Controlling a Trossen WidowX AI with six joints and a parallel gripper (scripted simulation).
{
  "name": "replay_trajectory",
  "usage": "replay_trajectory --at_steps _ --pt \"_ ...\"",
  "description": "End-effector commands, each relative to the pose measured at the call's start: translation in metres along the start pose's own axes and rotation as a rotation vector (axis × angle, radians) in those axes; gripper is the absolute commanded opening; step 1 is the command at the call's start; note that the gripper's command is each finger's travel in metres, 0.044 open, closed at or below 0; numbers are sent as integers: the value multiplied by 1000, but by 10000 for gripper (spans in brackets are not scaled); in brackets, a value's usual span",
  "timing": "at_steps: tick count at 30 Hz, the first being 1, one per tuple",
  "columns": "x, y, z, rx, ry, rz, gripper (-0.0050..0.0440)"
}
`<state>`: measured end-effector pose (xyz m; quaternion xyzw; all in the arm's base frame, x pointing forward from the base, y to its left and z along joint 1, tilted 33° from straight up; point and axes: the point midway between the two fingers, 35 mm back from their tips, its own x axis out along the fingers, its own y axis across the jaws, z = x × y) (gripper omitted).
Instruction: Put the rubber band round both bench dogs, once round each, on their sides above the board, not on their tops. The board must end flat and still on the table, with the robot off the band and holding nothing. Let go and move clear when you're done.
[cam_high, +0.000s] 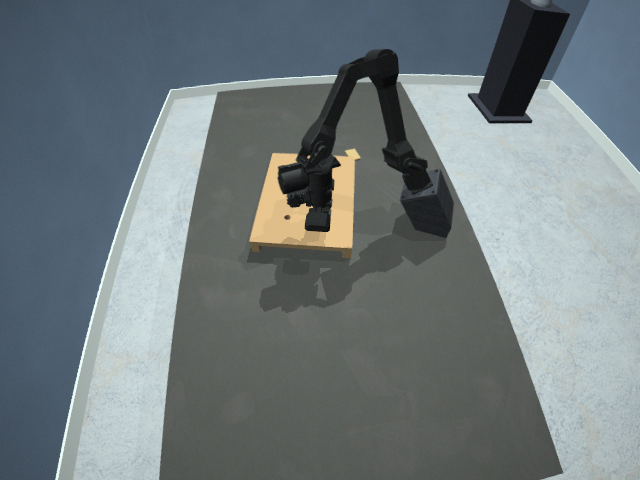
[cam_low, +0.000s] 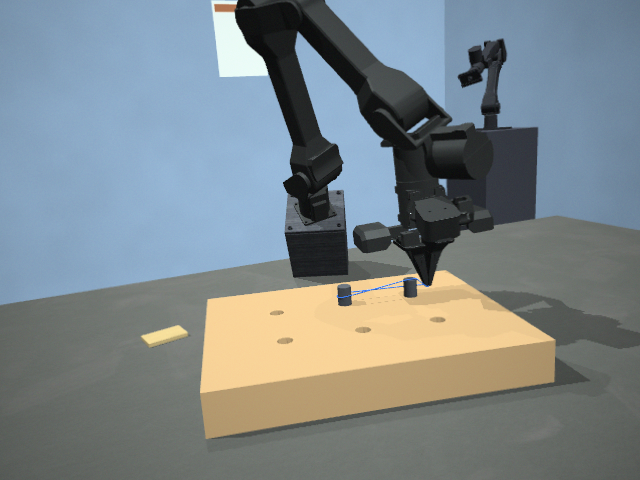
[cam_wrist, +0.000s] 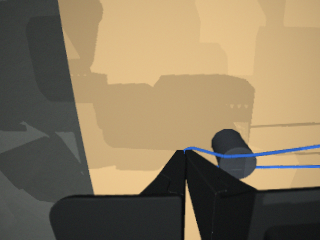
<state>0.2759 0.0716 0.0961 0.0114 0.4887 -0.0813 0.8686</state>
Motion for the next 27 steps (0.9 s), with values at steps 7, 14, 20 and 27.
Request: replay_trajectory --at_steps 7,14,20,27 --pt "2 7 5 -1 -21 -51 -50" --pt "4 9 5 -3 -24 -66 -50" --pt "3 5 5 1 -29 -72 -50" --pt "2 4 5 3 -31 -73 -50"
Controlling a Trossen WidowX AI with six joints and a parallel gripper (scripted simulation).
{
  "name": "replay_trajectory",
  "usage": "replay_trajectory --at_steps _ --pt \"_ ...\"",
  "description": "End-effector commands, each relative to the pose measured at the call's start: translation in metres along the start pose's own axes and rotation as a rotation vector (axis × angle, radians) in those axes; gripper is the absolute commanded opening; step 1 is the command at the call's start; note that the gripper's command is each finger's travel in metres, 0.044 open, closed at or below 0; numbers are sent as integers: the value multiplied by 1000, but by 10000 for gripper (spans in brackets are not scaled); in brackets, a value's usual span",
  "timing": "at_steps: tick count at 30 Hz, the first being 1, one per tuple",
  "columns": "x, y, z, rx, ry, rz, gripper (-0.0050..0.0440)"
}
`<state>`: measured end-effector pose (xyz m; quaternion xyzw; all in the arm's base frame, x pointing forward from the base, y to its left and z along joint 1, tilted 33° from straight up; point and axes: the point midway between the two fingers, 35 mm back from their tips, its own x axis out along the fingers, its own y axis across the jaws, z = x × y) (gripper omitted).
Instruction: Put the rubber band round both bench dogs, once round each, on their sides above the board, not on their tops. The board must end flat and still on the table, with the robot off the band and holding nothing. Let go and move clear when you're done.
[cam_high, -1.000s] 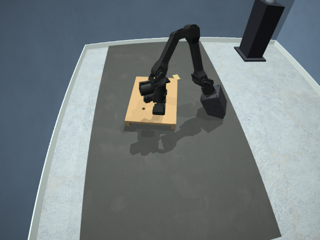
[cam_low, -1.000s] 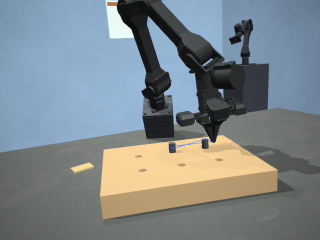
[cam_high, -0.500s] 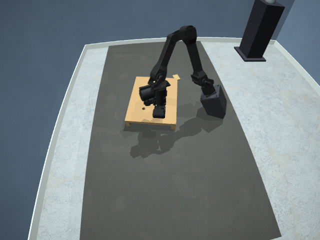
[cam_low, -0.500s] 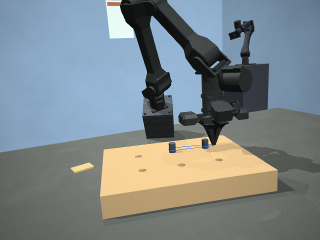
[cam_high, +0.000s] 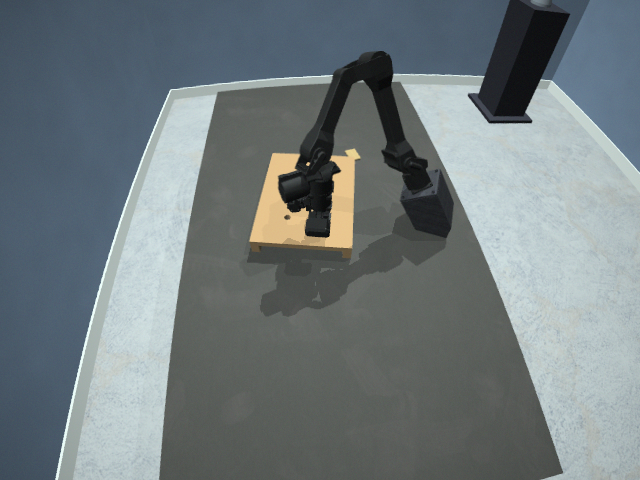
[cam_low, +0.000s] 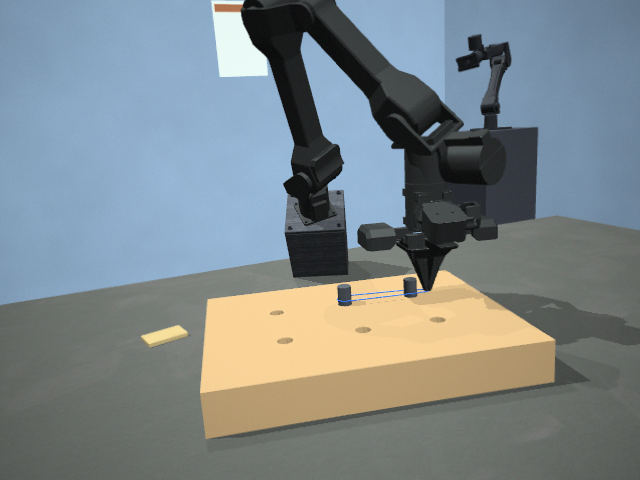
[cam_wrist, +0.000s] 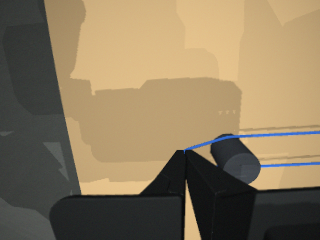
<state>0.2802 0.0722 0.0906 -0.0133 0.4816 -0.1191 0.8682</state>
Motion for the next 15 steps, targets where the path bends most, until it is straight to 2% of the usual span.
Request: replay_trajectory --at_steps 1,15 --pt "-4 2 4 9 -14 16 -50" --pt "0 1 4 7 -11 18 -50"
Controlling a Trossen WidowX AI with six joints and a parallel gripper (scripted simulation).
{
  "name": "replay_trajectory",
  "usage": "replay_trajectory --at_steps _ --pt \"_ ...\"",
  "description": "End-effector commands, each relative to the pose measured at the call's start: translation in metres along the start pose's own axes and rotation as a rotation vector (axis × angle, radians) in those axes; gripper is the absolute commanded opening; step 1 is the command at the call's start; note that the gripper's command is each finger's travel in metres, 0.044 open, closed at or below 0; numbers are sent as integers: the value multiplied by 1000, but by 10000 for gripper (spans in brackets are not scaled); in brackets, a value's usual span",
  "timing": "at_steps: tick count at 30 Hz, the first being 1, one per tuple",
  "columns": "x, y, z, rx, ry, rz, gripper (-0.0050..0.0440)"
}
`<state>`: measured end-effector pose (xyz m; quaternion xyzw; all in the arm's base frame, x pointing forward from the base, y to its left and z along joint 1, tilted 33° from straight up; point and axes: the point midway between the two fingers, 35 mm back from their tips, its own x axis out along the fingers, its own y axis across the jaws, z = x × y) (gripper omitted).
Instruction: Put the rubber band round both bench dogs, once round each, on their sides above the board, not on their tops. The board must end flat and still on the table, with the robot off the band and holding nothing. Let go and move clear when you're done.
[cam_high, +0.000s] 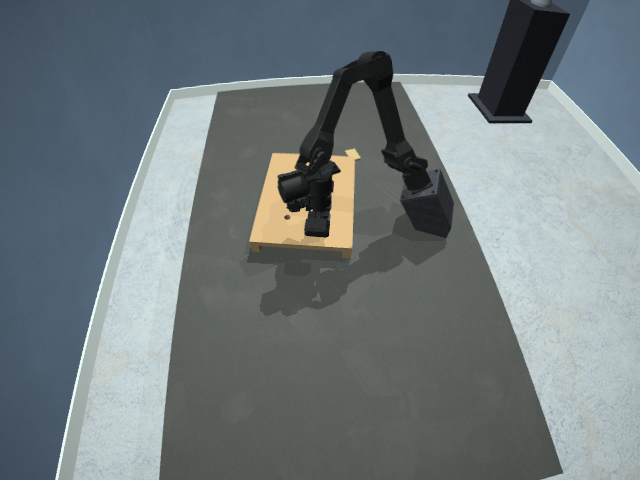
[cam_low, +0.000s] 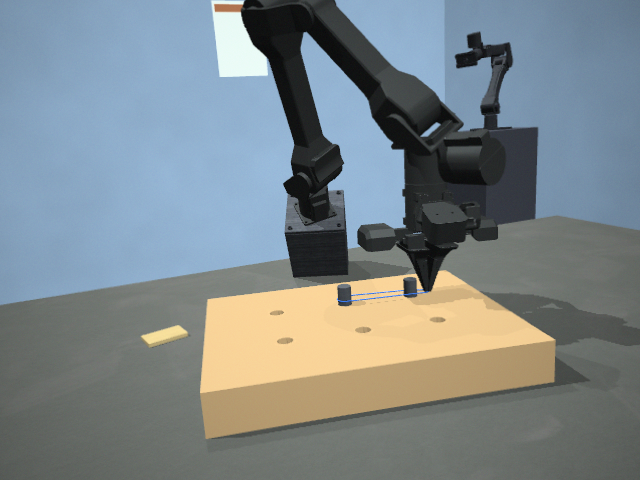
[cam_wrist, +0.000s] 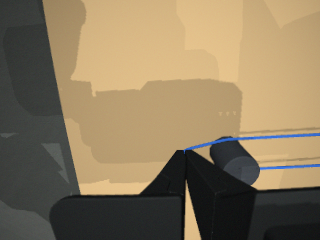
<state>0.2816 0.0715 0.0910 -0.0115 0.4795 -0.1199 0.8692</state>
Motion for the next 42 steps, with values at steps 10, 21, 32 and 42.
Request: replay_trajectory --at_steps 10,21,32,42 --pt "3 1 0 -4 1 14 -50" --pt "-1 3 7 8 -16 18 48" --pt "1 10 7 -4 -1 27 80" --pt "-16 7 12 9 -24 24 80"
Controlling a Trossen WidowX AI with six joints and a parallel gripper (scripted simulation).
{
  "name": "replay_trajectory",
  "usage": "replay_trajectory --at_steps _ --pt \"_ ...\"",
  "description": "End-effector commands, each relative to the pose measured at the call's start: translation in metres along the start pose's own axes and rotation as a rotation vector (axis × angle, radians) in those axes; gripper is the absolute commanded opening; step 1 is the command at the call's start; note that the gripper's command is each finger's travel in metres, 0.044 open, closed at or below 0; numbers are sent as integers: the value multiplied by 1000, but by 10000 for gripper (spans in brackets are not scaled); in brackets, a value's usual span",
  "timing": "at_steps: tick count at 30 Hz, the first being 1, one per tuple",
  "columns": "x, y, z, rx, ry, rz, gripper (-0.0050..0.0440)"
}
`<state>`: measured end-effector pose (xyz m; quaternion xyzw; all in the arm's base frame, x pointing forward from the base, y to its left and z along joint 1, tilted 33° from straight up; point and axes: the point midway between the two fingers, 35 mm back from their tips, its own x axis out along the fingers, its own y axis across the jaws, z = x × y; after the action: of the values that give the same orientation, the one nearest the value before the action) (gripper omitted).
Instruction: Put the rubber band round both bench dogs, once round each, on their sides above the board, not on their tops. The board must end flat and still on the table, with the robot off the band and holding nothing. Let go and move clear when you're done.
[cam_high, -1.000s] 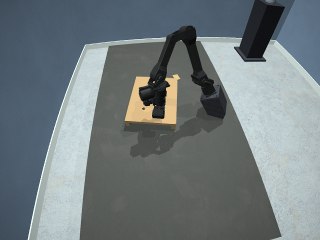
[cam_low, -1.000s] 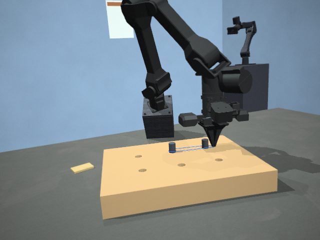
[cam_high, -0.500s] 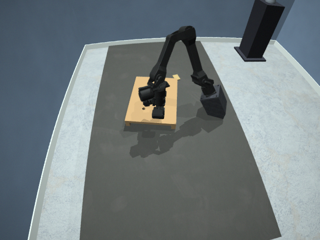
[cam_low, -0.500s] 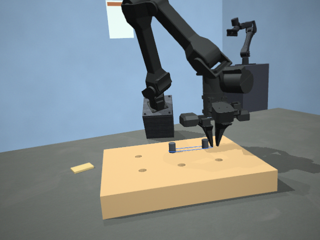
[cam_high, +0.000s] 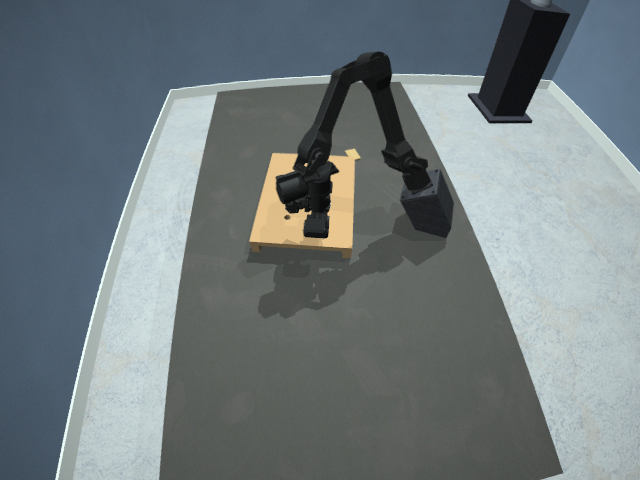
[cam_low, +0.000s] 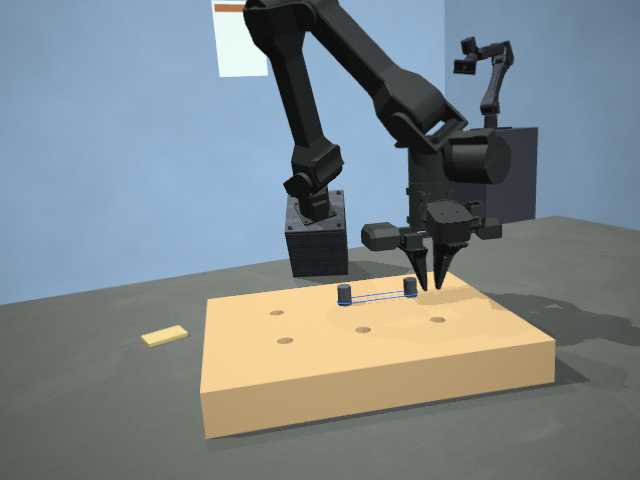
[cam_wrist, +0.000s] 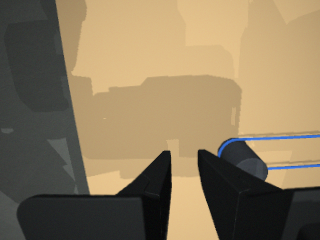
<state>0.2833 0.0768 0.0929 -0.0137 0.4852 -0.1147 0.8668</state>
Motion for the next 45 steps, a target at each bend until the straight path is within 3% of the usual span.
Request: replay_trajectory --at_steps 1,13,20,29,37,41,45 --pt "-15 1 10 19 -36 18 80" --pt "-52 2 8 18 -30 25 80" --pt "-53 4 8 9 -14 17 80" --pt "-114 1 55 11 -15 17 80" --pt "-121 -1 59 12 -15 18 80" --pt "-121 -3 58 10 -16 19 176" --pt "-121 -3 58 10 -16 19 176"
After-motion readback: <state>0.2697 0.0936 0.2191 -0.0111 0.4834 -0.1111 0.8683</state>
